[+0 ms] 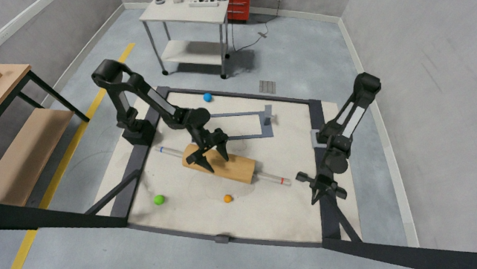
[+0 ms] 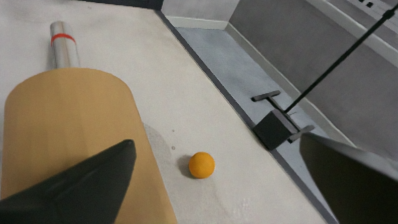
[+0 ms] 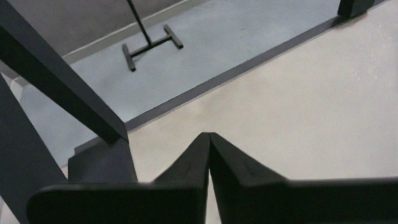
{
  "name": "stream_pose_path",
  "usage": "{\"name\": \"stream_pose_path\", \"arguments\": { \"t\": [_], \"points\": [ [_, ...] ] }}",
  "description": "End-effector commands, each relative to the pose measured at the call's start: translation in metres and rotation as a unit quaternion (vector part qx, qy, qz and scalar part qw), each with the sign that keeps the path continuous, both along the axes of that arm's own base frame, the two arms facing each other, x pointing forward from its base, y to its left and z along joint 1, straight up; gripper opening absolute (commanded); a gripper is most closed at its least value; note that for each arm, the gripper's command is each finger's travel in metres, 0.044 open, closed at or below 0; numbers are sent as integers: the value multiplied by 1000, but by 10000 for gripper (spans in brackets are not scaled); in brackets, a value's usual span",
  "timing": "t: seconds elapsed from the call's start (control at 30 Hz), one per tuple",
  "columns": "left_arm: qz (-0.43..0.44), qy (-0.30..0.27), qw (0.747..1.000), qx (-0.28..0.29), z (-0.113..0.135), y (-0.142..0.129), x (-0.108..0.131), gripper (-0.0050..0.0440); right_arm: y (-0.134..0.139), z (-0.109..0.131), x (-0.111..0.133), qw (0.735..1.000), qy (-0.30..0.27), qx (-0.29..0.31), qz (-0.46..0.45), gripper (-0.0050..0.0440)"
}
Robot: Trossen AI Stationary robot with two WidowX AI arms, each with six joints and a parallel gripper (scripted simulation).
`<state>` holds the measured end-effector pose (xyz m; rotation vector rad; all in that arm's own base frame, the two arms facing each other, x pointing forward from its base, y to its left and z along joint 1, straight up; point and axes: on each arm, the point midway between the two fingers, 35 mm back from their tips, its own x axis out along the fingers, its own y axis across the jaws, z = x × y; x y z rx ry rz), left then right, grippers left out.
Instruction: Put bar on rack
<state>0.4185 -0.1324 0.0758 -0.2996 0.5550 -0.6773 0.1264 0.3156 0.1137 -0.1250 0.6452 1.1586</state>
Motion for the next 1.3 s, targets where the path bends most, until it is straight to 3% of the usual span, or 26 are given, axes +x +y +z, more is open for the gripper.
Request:
{"name": "stream_pose_path", "arguments": {
  "t": [0.0,0.23,0.27,1.0,1.27],
  "points": [
    [0,-15,1000,-2,11,0,3,400,2,7,1,1000,-4,8,0,-4],
    [0,-15,1000,-2,11,0,3,400,2,7,1,1000,-4,8,0,-20],
    [0,-15,1000,-2,11,0,3,400,2,7,1,1000,-4,8,0,400],
    [0,-15,1000,-2,11,0,3,400,2,7,1,1000,-4,8,0,400],
    [17,20,1000,15,14,-6,-14,400,4,4,24,997,39,-23,-58,400]
  ]
}}
